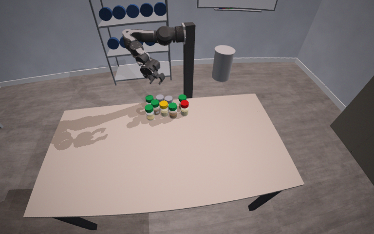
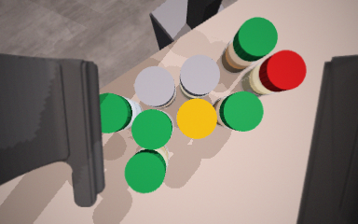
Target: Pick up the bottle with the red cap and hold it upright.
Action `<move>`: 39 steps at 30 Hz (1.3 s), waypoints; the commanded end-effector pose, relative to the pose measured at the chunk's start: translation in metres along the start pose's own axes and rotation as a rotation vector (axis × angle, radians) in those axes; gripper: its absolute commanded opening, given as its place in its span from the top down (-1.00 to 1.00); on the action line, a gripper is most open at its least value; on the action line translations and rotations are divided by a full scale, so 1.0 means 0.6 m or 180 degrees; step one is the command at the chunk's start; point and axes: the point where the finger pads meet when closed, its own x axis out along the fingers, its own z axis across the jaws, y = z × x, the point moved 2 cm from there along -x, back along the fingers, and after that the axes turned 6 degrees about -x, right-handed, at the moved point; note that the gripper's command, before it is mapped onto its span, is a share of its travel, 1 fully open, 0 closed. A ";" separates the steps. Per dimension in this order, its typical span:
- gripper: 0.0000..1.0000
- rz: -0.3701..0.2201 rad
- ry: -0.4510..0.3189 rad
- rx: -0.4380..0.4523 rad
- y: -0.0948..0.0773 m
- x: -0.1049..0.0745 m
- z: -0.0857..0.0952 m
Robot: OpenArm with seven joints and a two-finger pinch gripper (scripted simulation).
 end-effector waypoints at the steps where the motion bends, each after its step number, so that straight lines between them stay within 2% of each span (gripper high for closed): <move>1: 0.10 -0.0023 0.0097 -0.0054 -0.005 0.004 -0.003; 5: 0.10 0.0075 0.0173 -0.0248 -0.009 0.029 0.012; 12: 0.10 0.0075 0.0173 -0.0248 -0.009 0.029 0.012; 22: 0.10 0.0233 0.0406 -0.0808 -0.009 0.087 0.059; 29: 0.10 0.0233 0.0406 -0.0808 -0.009 0.087 0.059; 39: 0.10 0.0278 0.0681 -0.1436 0.000 0.138 0.115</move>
